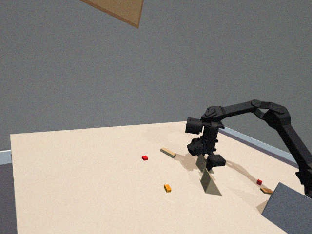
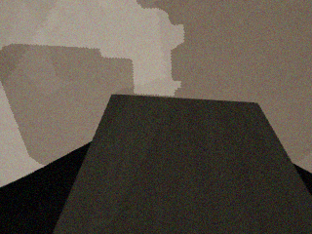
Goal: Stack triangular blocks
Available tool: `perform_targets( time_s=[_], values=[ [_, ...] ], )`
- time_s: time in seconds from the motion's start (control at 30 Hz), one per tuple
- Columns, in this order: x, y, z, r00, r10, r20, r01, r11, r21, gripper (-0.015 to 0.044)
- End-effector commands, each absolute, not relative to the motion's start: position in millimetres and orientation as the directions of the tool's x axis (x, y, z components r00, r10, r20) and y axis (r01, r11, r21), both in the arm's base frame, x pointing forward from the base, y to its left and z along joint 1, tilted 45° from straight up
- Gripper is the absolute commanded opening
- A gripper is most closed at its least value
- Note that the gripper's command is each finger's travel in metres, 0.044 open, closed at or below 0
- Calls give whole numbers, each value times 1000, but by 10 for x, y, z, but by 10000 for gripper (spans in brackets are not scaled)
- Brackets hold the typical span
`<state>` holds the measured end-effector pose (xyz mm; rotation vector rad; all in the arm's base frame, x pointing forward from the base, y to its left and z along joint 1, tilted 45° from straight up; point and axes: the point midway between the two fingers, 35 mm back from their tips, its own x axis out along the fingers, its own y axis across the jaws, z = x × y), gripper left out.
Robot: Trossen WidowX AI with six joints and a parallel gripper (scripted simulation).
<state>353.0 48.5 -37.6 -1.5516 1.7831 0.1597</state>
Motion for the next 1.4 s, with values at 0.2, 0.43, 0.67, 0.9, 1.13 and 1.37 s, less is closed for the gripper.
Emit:
perform_targets(
  time_s=[0.2,0.43,0.67,0.9,1.13,1.37],
  values=[
    [3527,467,-378,19,-800,-599,-895,254,-367,157],
    [3525,503,-356,21,-799,-601,-893,255,-370,0],
    [3490,490,-293,75,-721,-688,-896,254,-365,0],
    [3442,474,-187,153,-592,-792,-897,253,-363,0],
    [3392,438,-89,223,-446,-867,-898,253,-361,0],
    [3335,375,12,293,-268,-918,-898,251,-361,0]
  ],
)
